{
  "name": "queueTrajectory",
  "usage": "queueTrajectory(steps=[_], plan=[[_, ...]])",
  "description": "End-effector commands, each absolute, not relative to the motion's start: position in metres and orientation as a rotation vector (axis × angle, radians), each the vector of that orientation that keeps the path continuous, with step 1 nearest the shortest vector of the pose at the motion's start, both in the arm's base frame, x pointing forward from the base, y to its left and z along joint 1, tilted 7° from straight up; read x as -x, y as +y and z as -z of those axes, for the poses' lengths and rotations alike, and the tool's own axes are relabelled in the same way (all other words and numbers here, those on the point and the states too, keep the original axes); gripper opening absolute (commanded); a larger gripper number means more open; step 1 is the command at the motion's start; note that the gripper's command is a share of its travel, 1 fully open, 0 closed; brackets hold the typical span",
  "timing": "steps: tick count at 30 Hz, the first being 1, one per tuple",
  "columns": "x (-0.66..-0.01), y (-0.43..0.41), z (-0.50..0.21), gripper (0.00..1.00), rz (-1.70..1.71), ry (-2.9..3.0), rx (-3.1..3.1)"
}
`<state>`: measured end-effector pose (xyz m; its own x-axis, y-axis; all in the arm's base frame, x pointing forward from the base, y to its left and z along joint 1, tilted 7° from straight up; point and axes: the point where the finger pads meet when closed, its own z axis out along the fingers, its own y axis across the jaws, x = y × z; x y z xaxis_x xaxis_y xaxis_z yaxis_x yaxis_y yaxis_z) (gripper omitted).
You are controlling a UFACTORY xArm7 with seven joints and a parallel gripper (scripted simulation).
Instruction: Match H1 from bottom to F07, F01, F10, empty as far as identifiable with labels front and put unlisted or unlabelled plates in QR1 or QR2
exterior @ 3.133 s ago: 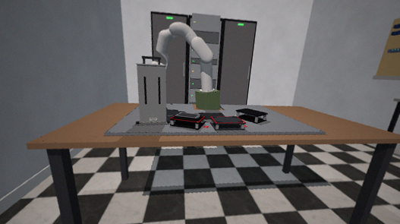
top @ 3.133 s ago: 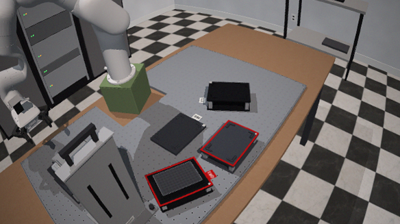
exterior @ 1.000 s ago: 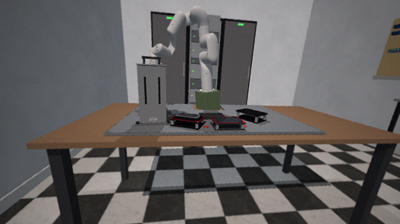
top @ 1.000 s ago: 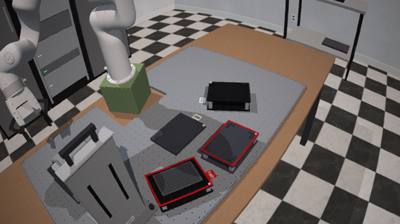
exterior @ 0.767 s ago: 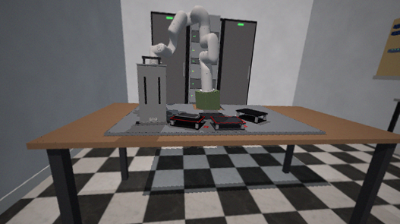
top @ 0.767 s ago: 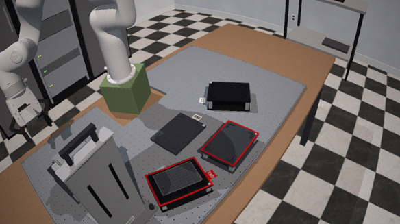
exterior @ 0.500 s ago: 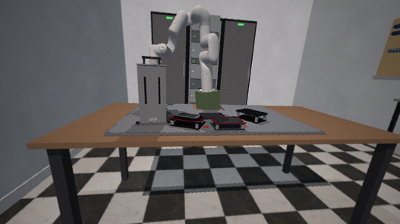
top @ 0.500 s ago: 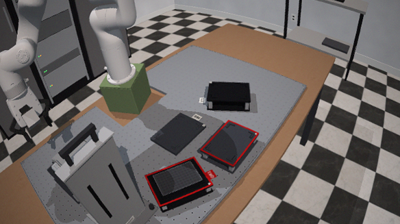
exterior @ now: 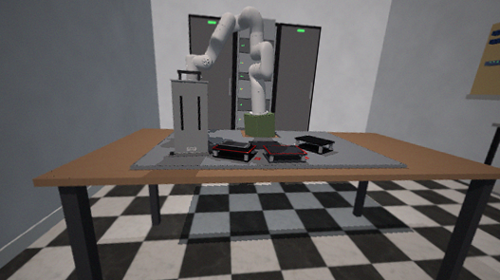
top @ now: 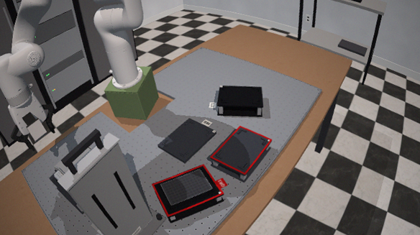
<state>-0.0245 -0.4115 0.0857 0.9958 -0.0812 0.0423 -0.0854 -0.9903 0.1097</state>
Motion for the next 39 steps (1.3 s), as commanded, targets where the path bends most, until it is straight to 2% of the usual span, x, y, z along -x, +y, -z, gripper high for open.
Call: queueTrajectory(steps=[1,39], plan=[[0.024,-0.413,-0.087,1.00,-0.056,-0.127,-3.023],[0.028,-0.401,-0.190,1.00,-0.056,-0.127,-3.023]])
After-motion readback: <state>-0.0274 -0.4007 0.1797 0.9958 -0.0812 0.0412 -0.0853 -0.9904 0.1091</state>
